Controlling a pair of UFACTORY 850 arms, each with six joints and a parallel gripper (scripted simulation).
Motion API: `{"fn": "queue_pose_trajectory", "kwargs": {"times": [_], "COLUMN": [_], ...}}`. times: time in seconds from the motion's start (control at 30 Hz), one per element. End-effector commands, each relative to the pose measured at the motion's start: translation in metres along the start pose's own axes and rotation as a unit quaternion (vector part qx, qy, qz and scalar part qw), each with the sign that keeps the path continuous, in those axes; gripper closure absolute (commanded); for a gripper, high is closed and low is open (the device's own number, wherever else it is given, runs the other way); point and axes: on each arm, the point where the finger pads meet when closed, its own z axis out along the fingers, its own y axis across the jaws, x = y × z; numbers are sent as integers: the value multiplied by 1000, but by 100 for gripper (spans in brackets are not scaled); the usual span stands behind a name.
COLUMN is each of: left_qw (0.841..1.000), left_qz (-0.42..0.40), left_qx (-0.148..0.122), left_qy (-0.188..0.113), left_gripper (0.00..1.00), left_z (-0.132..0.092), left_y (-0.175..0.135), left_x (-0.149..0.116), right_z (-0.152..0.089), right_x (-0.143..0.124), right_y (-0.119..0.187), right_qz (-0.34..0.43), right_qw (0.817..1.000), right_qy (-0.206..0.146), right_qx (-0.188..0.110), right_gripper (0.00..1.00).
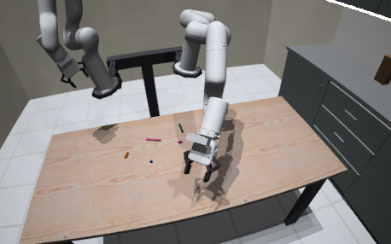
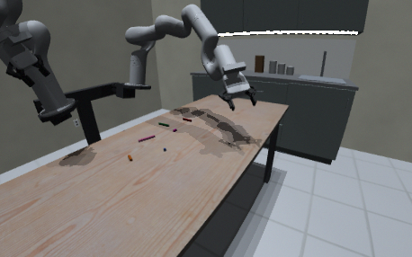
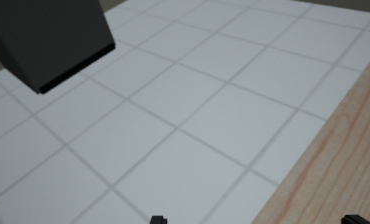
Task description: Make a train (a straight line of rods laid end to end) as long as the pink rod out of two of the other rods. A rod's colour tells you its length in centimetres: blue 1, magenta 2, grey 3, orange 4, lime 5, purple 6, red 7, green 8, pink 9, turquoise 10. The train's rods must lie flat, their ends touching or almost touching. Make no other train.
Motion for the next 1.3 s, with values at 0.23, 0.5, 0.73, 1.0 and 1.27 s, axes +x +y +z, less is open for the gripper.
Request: {"fn": "queue_pose_trajectory", "kwargs": {"times": [0.23,0.5,0.73,1.0,1.27], "left_qw": [1000,1000,1000,999,999], "left_qz": [0,0,-7,-24,-31], "left_qx": [1,1,4,10,12], "left_qy": [1,1,-4,-24,-38], "left_gripper": [0,0,0,0,0], "left_z": [-1,-1,9,28,35], "left_y": [-1,-1,21,75,104], "left_x": [2,2,10,24,28], "right_z": [0,0,-3,-27,-66], "right_x": [0,0,1,2,-3], "right_y": [0,0,3,30,67], "right_qz": [0,0,7,71,171], "right_qw": [1000,1000,1000,997,985], "right_qy": [0,0,1,5,10], "right_qx": [0,0,-2,-16,-39], "right_gripper": [0,0,0,0,0]}}
